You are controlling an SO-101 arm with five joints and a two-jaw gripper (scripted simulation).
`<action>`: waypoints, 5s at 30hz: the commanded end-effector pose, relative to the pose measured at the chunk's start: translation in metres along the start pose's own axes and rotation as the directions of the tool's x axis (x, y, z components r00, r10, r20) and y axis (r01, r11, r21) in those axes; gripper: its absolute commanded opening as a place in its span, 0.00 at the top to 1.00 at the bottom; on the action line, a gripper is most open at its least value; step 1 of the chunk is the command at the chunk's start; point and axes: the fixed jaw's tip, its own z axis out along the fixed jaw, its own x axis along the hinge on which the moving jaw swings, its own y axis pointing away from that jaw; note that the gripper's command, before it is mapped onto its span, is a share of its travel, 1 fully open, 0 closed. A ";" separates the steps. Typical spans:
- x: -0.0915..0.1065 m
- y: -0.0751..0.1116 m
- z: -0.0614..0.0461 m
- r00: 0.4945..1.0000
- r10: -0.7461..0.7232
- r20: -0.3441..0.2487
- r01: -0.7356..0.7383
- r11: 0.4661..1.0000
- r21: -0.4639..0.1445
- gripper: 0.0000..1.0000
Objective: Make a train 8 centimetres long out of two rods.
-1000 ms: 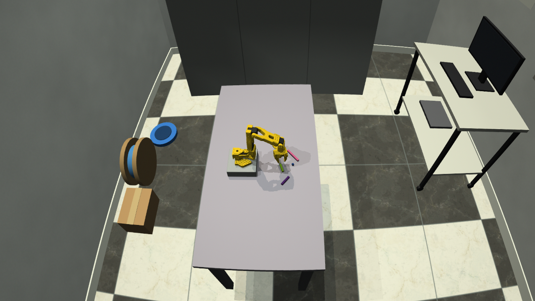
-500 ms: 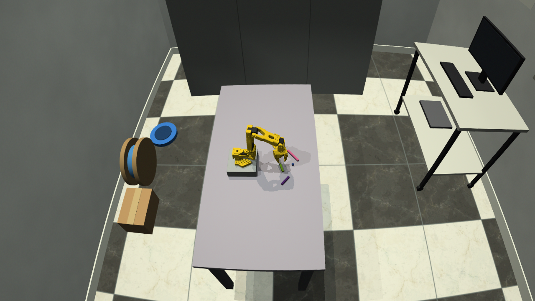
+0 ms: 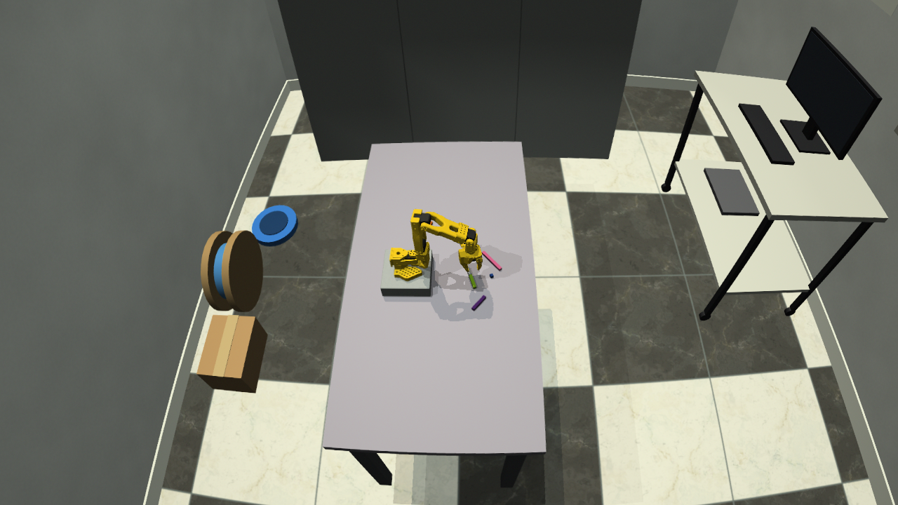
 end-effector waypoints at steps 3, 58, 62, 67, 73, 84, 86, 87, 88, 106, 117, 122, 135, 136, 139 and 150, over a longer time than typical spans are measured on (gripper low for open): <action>0.000 -0.003 -0.011 0.993 0.117 -0.008 -0.117 0.992 0.040 0.83; -0.028 0.016 -0.098 -0.077 0.950 0.301 -0.993 -0.099 0.058 0.83; -0.030 0.018 -0.101 -0.141 0.939 0.315 -0.986 -0.161 0.039 0.83; -0.030 0.020 -0.103 -0.190 0.926 0.325 -0.978 -0.209 0.023 0.83; -0.031 0.021 -0.104 -0.213 0.920 0.330 -0.973 -0.231 0.015 0.83; -0.031 0.021 -0.104 -0.218 0.918 0.330 -0.972 -0.235 0.013 0.83; -0.031 0.021 -0.104 -0.218 0.918 0.330 -0.972 -0.235 0.013 0.83; -0.031 0.021 -0.104 -0.218 0.918 0.330 -0.972 -0.235 0.013 0.83; -0.031 0.021 -0.104 -0.218 0.918 0.330 -0.972 -0.235 0.013 0.83; -0.031 0.021 -0.104 -0.218 0.918 0.330 -0.972 -0.235 0.013 0.83; -0.031 0.021 -0.104 -0.218 0.918 0.330 -0.972 -0.235 0.013 0.83; -0.031 0.021 -0.104 -0.218 0.918 0.330 -0.972 -0.235 0.013 0.83; -0.031 0.021 -0.104 -0.218 0.918 0.330 -0.972 -0.235 0.013 0.83; -0.031 0.021 -0.104 -0.218 0.918 0.330 -0.972 -0.235 0.013 0.83; -0.031 0.021 -0.104 -0.218 0.918 0.330 -0.972 -0.235 0.013 0.83; -0.031 0.021 -0.104 -0.218 0.918 0.330 -0.972 -0.235 0.013 0.83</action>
